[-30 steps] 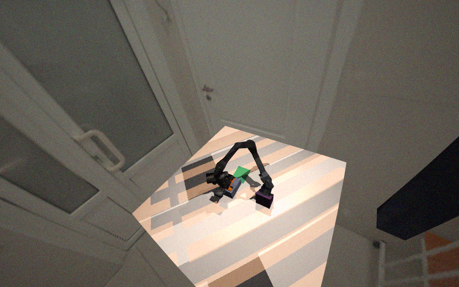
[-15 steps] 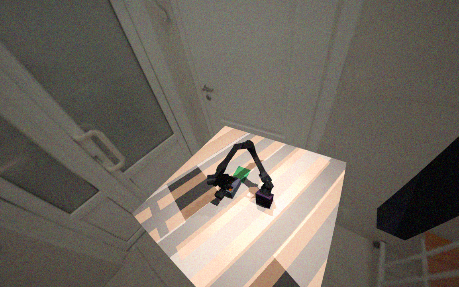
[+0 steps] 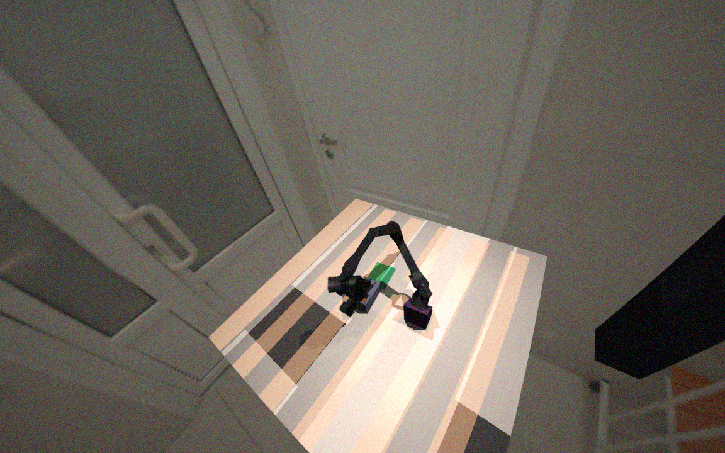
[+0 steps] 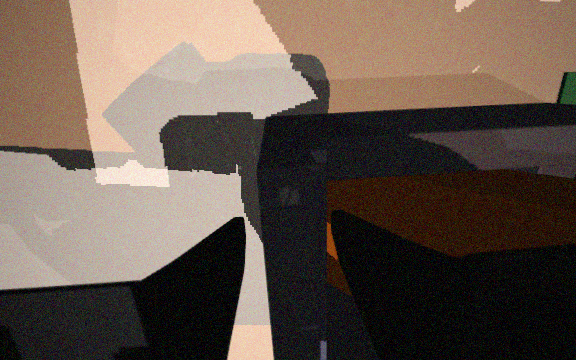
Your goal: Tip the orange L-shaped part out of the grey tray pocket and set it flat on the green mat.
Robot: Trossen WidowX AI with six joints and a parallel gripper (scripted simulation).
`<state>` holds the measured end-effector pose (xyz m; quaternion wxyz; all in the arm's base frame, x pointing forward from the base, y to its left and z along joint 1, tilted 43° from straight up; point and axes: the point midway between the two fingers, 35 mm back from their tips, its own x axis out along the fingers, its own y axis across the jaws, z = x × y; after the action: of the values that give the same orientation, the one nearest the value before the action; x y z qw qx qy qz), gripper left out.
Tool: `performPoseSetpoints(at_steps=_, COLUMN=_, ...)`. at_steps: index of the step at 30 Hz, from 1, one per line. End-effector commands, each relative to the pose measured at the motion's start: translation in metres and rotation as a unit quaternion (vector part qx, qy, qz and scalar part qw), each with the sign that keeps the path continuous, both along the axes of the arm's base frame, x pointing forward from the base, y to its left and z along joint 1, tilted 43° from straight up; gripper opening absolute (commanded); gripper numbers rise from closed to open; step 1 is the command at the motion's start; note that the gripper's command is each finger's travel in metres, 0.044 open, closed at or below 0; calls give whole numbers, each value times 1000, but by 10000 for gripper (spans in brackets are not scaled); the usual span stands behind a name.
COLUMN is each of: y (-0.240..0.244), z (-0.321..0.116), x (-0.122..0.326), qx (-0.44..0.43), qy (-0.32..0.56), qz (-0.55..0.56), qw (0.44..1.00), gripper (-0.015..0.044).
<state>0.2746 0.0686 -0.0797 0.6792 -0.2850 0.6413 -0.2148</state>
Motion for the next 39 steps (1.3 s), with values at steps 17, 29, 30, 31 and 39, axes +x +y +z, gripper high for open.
performPoseSetpoints(at_steps=17, y=11, z=2, x=-1, qx=-3, qy=1, qz=0, qw=1000, gripper=180)
performPoseSetpoints(at_steps=29, y=65, z=72, x=-7, qx=-2, qy=2, qz=1, qw=1000, gripper=180)
performPoseSetpoints(at_steps=30, y=70, z=79, x=-9, qx=-2, qy=2, qz=1, qw=1000, gripper=180)
performPoseSetpoints(at_steps=31, y=71, z=82, x=-9, qx=-2, qy=2, qz=1, qw=1000, gripper=180)
performPoseSetpoints(at_steps=39, y=70, z=78, x=-6, qx=1, qy=-5, qz=8, qw=1000, gripper=180)
